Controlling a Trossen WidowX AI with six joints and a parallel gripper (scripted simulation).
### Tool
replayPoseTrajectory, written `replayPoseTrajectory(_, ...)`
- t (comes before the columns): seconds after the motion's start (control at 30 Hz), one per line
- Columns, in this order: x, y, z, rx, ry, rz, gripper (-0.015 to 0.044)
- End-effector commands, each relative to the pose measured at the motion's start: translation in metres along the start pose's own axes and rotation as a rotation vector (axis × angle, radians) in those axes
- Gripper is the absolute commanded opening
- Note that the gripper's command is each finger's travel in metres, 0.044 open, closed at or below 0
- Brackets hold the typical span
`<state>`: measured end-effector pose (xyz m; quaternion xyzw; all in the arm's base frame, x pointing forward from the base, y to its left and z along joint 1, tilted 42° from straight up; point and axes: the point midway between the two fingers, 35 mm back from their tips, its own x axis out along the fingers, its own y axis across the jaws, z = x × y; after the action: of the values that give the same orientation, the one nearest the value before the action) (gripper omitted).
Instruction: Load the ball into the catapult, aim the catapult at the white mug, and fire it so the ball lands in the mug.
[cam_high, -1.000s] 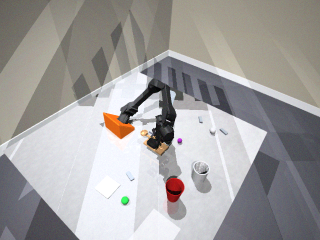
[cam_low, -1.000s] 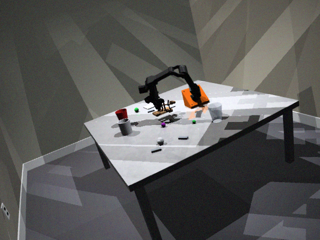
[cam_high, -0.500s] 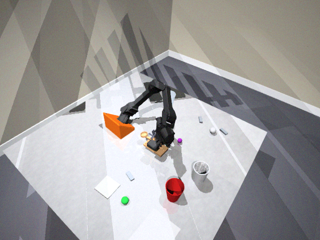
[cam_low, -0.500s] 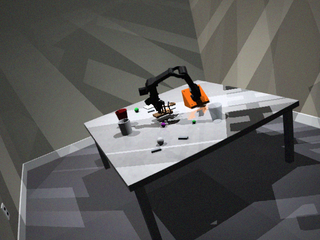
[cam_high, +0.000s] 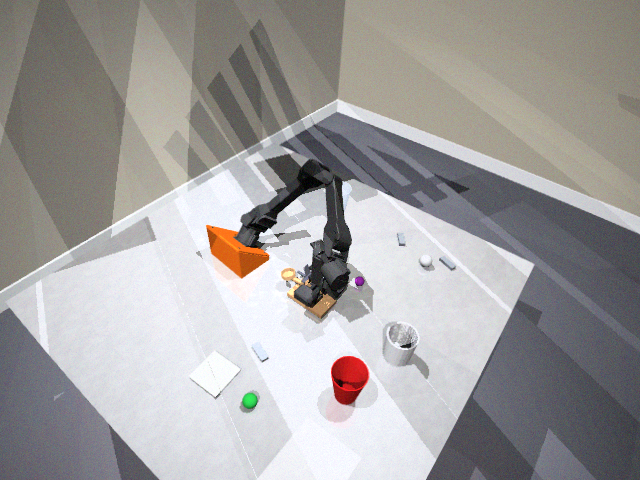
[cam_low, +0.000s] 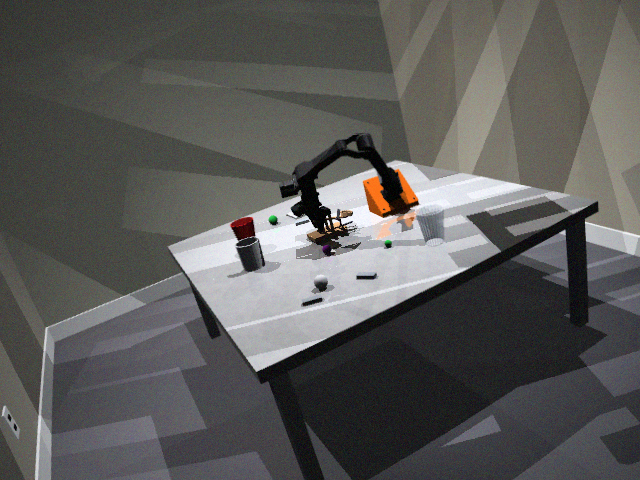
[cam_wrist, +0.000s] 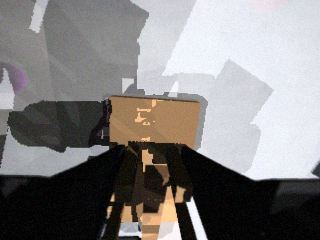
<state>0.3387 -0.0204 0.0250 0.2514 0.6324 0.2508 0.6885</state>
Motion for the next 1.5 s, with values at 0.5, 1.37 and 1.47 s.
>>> replayPoseTrajectory(0.5,0.003,0.000,0.000,0.000,0.000,0.000,0.0210)
replayPoseTrajectory(1.37,-0.108,-0.004,0.003,0.017,-0.019,-0.008,0.0440)
replayPoseTrajectory(1.47,-0.136,-0.004,0.001,0.025,-0.026,-0.010,0.0440)
